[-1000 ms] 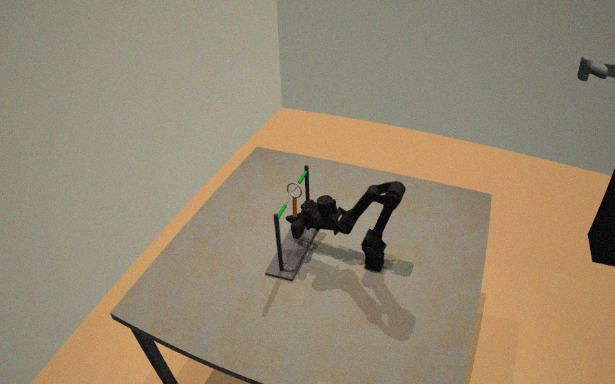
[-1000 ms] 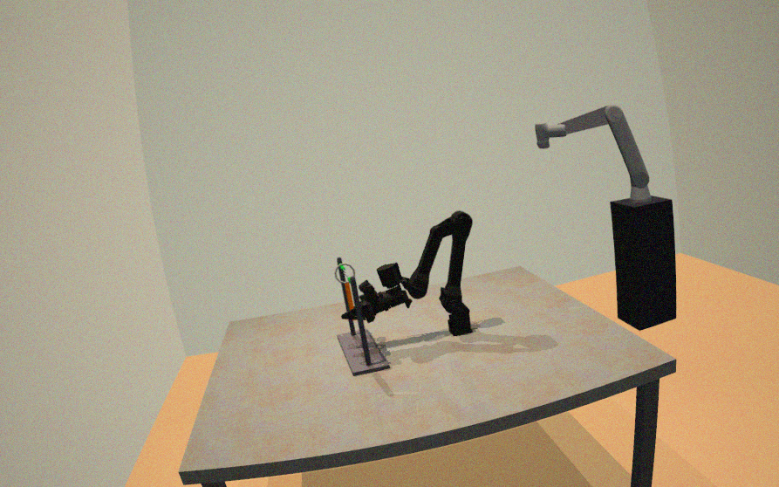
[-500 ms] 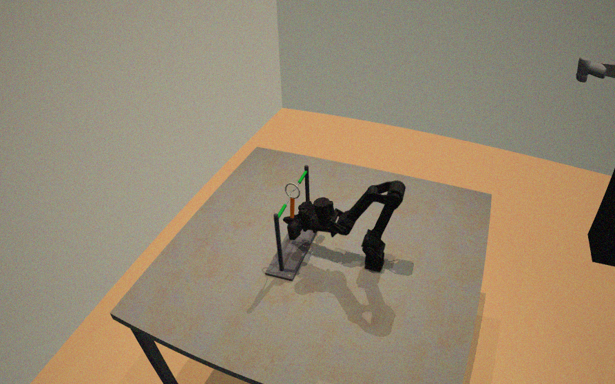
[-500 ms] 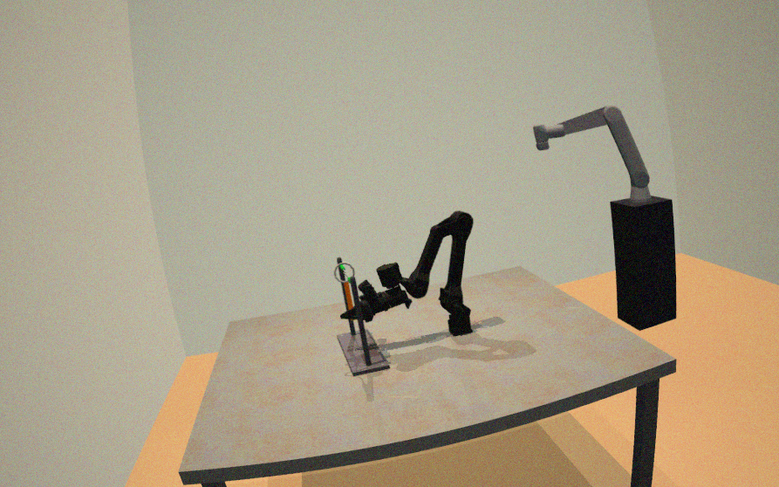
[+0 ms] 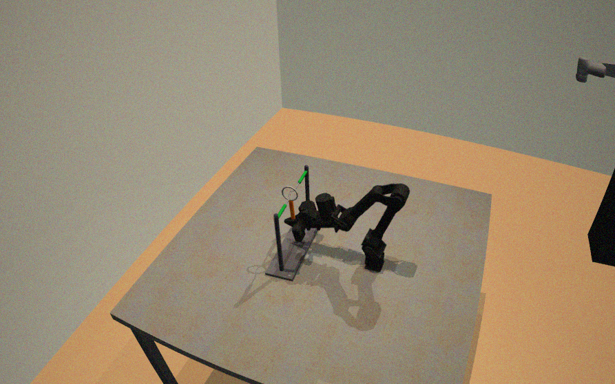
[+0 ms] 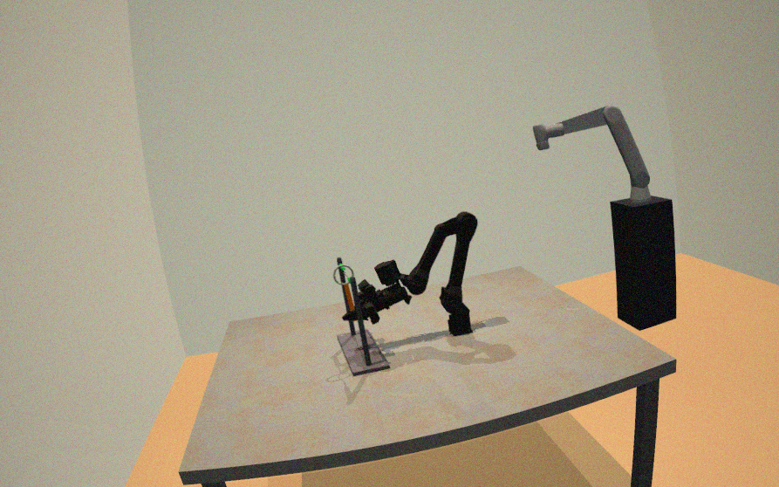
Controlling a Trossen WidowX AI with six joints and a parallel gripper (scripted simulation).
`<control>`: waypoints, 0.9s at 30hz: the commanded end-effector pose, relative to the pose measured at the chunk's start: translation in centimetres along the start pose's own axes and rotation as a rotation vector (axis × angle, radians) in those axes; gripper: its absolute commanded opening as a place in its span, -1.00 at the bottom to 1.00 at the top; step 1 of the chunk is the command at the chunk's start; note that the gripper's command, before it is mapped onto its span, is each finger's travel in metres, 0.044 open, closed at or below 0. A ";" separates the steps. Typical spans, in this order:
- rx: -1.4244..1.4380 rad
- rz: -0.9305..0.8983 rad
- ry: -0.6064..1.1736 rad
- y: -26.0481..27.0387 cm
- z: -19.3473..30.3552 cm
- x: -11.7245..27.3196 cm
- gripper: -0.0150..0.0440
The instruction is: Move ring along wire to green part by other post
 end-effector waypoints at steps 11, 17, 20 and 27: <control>0.171 -0.130 -0.004 -0.8 -0.3 0.6 -1.00; 0.192 -0.149 -0.006 -0.5 -0.2 0.7 -1.00; 0.189 -0.149 -0.006 -0.2 -0.2 0.7 -1.00; 0.163 -0.136 -0.005 0.7 -0.2 0.8 -1.00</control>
Point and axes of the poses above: the point midway between the two fingers, 35 mm back from their tips, its own x axis back along the fingers, its own y axis across the jaws, z = x × y, the point moved 3 cm from there along x, back along the fingers, and after that the axes turned 10 degrees about x, right-handed, at the moved point
